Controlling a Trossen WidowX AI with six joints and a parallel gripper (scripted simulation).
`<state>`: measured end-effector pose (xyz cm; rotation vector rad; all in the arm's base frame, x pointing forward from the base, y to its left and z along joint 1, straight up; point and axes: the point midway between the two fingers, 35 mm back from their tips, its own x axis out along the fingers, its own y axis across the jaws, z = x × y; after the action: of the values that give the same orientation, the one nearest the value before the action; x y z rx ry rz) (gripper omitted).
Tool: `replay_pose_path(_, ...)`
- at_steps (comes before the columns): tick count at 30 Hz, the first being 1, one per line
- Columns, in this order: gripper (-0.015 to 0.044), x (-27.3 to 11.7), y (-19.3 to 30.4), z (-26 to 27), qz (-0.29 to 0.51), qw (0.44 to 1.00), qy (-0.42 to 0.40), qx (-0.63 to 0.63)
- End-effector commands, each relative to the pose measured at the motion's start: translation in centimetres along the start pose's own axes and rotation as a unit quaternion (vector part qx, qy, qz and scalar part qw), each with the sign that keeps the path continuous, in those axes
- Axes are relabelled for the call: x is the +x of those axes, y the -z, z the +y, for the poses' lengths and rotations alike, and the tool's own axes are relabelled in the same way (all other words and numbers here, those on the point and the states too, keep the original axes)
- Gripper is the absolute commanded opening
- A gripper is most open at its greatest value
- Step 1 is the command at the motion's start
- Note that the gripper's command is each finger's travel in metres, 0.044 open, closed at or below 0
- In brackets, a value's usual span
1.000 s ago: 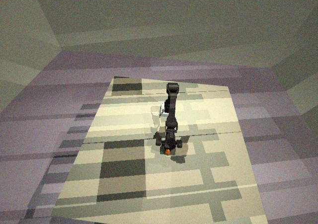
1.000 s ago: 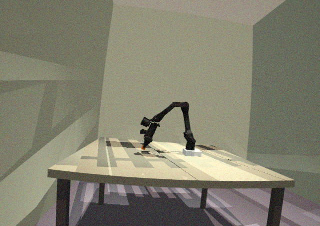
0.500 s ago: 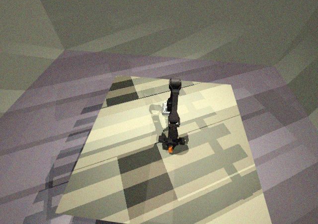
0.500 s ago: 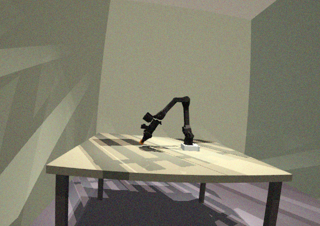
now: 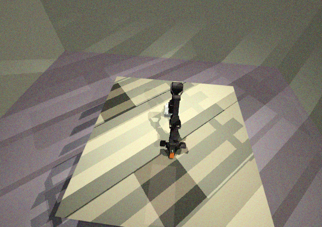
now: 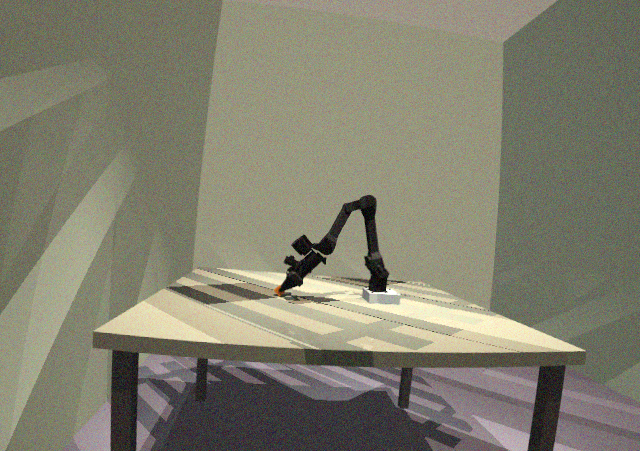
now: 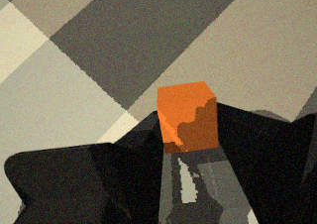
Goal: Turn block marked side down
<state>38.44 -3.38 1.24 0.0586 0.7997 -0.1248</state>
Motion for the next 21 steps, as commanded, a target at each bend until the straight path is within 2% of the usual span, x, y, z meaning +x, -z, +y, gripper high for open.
replay_pose_path(1, 0.0000, 0.3, 0.8, 0.0, -0.026, 1.000, 0.002, -0.002)
replay_pose_path(16, 0.0000, -0.5, 1.7, -0.2, -0.137, 0.991, 0.003, -0.002)
replay_pose_path(21, 0.0000, -0.7, 1.8, -0.1, -0.149, 0.989, 0.002, -0.001)
